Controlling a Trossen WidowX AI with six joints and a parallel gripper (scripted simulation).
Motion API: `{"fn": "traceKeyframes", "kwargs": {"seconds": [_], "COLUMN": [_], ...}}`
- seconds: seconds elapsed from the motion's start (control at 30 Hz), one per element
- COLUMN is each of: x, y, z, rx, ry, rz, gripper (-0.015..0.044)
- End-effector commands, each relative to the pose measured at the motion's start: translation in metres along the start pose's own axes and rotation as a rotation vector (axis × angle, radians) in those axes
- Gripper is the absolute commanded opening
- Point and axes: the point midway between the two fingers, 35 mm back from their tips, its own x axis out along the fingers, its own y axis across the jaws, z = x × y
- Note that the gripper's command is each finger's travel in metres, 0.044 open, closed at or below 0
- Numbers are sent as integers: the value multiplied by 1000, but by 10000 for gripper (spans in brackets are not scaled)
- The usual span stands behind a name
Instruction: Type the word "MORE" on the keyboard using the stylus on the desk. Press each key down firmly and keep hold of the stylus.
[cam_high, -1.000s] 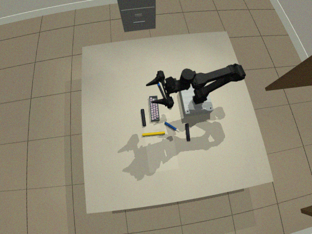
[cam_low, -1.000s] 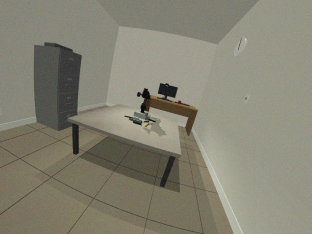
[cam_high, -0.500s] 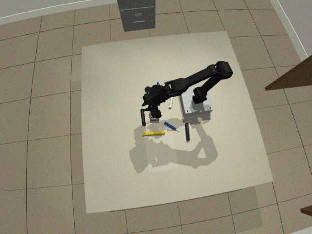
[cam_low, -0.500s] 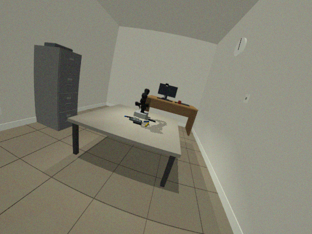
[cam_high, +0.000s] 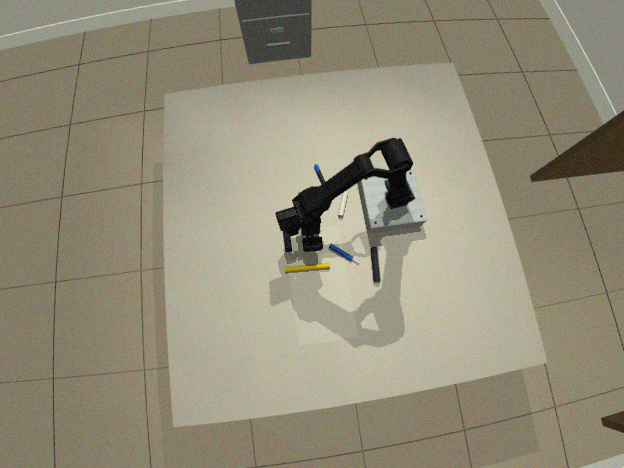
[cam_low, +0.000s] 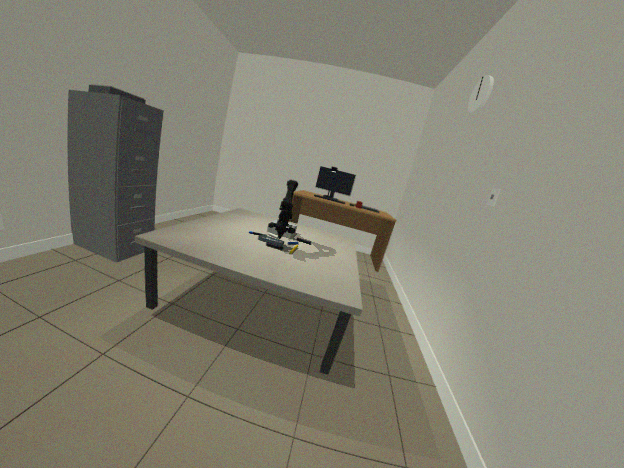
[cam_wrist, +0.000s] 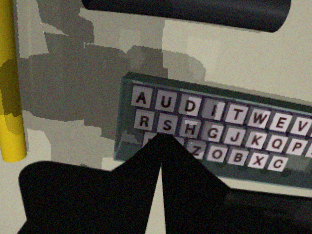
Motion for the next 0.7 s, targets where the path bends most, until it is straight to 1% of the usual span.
{"fn": "traceKeyframes", "kwargs": {"seconds": [0.0,0.23,0.4,0.67], "x": [1,1,1,1], "y": [0,-2,-57,-59], "z": [0,0,0,0], "rx": [10,10,10,10], "ry": [29,29,29,29], "rz": [-13,-13,-17,-17], "gripper": [0,0,0,0]}}
